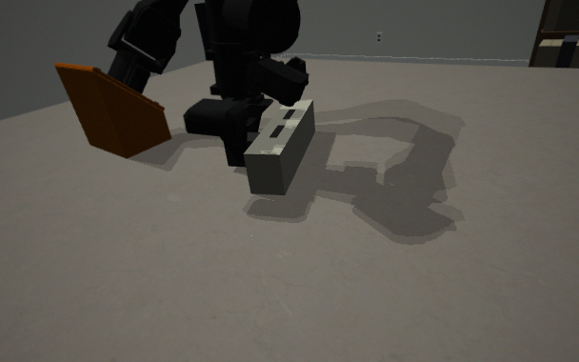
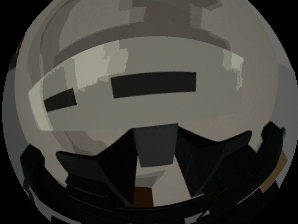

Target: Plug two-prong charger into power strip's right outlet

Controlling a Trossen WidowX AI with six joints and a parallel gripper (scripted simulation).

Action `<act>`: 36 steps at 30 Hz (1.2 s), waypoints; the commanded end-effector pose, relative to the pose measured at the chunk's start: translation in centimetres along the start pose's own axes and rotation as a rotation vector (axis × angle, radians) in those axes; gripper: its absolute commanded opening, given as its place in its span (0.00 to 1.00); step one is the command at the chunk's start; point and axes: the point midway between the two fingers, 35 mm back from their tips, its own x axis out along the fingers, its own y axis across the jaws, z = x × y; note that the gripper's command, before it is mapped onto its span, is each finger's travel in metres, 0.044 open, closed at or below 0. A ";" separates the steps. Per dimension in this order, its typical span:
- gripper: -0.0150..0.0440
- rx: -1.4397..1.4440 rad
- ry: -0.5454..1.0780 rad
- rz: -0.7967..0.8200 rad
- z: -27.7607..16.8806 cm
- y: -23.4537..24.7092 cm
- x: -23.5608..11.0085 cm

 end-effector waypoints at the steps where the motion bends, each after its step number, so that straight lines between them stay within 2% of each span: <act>1: 0.25 -0.020 -0.018 -0.003 1.0 0.0 0.0; 36: 0.25 -0.020 -0.018 -0.003 1.2 0.0 0.2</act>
